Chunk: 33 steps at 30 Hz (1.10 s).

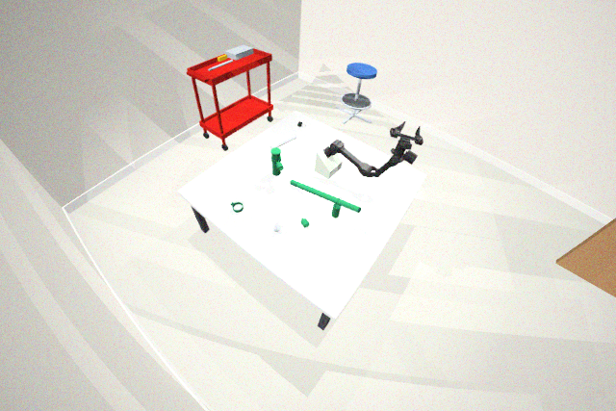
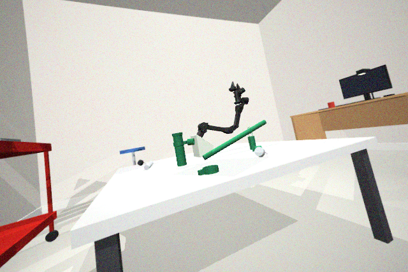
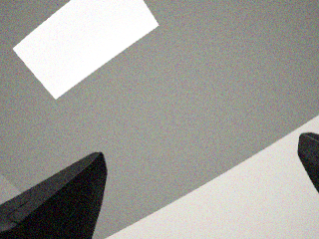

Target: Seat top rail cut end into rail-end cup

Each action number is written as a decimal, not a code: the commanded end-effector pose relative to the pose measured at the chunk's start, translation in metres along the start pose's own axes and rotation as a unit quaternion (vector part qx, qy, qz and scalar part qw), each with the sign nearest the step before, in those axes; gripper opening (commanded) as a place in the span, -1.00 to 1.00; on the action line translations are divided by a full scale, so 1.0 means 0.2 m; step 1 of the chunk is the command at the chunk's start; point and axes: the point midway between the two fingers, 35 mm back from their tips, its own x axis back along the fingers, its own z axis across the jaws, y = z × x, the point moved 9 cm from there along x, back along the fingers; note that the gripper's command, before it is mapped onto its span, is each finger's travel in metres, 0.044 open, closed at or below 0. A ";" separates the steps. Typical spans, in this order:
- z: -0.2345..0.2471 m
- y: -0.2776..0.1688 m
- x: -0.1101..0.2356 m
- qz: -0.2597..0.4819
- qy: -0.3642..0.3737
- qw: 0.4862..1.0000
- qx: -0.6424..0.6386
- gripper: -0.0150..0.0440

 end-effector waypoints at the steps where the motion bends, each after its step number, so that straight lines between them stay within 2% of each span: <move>1: 0.00 0.00 0.00 0.000 0.002 1.000 -0.001 0.95; 5: 0.11 -0.05 -0.09 -0.004 0.051 0.999 -0.016 1.00; 10: 0.39 -0.14 -0.27 -0.012 0.173 0.983 -0.057 1.00; 18: 0.93 -0.22 -0.43 -0.025 0.381 0.913 -0.142 1.00; 25: 1.36 -0.22 -0.38 -0.019 0.543 0.810 -0.220 1.00; 33: 1.66 -0.18 -0.27 -0.006 0.654 0.710 -0.261 1.00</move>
